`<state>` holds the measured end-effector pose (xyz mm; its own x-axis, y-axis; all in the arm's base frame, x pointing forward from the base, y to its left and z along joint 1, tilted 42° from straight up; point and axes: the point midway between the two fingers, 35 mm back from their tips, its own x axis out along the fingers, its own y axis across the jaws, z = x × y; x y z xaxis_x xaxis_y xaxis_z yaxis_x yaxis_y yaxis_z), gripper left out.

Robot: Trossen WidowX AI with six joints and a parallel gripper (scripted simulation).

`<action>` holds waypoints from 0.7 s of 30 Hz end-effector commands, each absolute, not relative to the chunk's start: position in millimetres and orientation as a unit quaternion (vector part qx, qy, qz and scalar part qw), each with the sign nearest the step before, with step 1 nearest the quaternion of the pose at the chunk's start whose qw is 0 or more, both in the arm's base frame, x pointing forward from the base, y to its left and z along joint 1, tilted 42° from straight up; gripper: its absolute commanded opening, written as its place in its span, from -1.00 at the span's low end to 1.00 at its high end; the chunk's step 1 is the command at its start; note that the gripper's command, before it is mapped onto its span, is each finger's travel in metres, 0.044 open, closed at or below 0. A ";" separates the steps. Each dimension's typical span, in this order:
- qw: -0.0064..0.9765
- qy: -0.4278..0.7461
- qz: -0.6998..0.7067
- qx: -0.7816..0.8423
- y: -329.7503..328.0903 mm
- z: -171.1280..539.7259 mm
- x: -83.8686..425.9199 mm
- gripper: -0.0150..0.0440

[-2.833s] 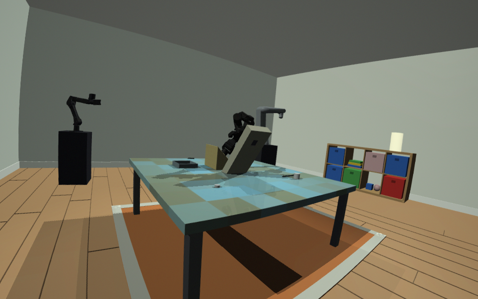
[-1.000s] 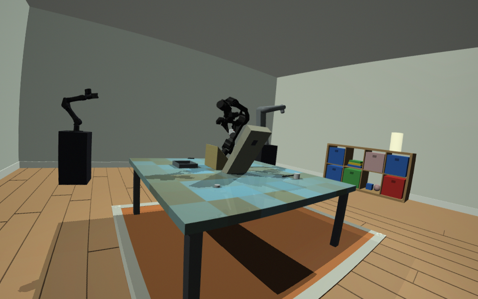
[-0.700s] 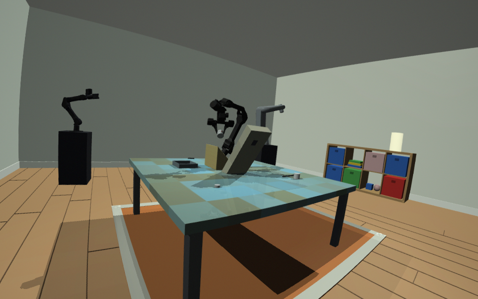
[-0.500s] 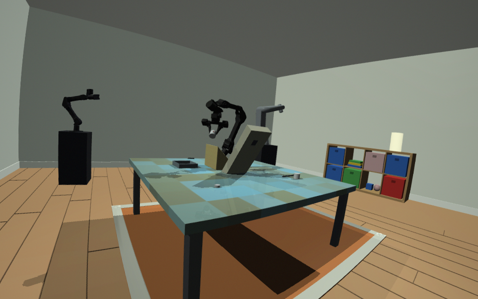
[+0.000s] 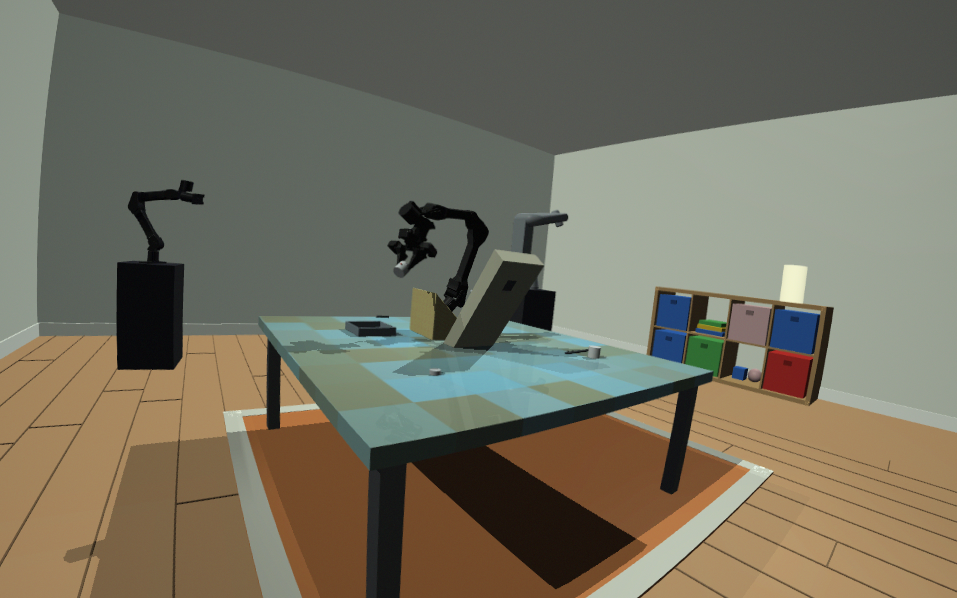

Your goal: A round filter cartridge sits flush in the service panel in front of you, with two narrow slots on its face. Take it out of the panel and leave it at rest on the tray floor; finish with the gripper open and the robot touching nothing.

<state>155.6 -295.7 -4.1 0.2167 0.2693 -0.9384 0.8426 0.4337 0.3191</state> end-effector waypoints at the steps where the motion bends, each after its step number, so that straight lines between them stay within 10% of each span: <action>1: 0.606 0.580 -0.253 0.482 -298.8 -12.4 145.3 -0.49; 21: 0.464 0.569 -0.436 0.521 -271.1 -111.5 16.3 -0.49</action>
